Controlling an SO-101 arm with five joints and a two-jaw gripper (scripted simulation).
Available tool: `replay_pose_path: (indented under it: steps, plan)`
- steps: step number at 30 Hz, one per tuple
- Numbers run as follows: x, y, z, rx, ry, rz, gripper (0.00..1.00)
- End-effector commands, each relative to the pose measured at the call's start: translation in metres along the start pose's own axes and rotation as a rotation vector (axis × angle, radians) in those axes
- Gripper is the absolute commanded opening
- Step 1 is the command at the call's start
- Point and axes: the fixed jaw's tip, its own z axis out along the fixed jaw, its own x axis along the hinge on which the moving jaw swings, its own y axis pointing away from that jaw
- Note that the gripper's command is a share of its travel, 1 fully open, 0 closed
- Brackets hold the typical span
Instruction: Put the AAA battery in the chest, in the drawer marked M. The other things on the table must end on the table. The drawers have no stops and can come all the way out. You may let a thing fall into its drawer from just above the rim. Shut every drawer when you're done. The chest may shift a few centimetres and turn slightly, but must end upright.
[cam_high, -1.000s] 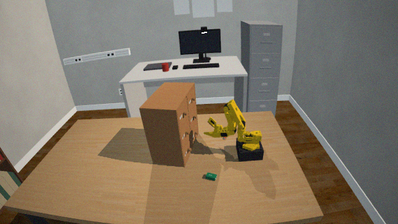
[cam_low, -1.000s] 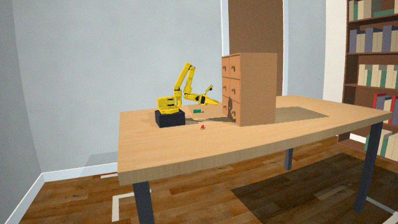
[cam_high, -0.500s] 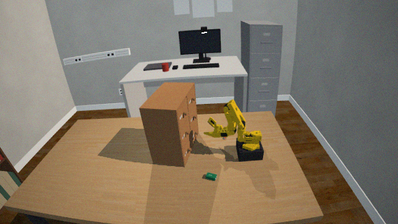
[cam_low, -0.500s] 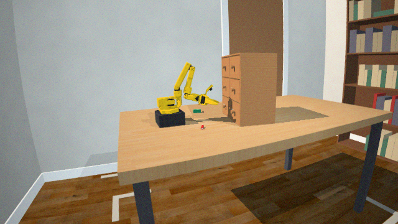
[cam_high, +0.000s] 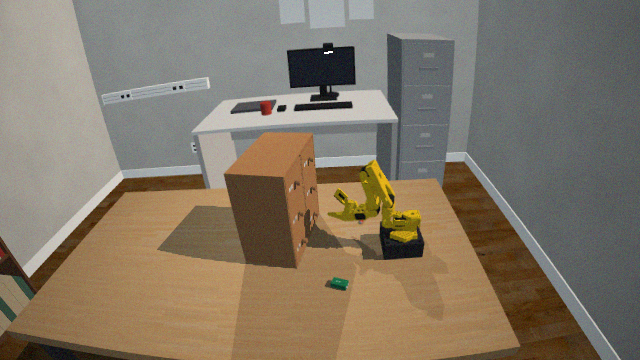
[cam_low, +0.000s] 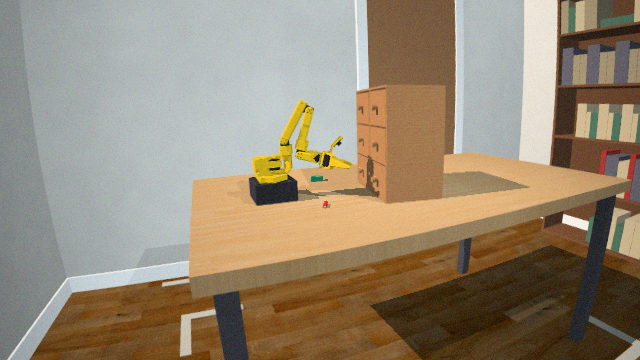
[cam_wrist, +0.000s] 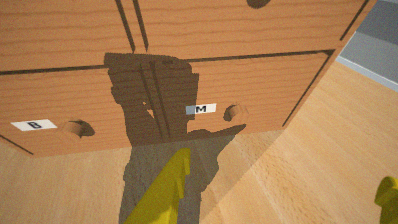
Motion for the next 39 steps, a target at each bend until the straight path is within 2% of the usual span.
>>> replay_pose_path:
  steps: [1,22,30,37,39]
  plan:
    - [0.003,-0.001,-0.001,0.006,0.012,0.012,0.50]
    - [0.003,-0.001,-0.001,0.006,0.012,0.012,0.50]
    - [0.001,0.047,-0.001,-0.197,-0.019,-0.034,0.50]
    - [0.001,0.091,-0.008,-0.375,-0.046,-0.070,0.50]
    - [0.001,0.091,-0.008,-0.375,-0.046,-0.070,0.50]
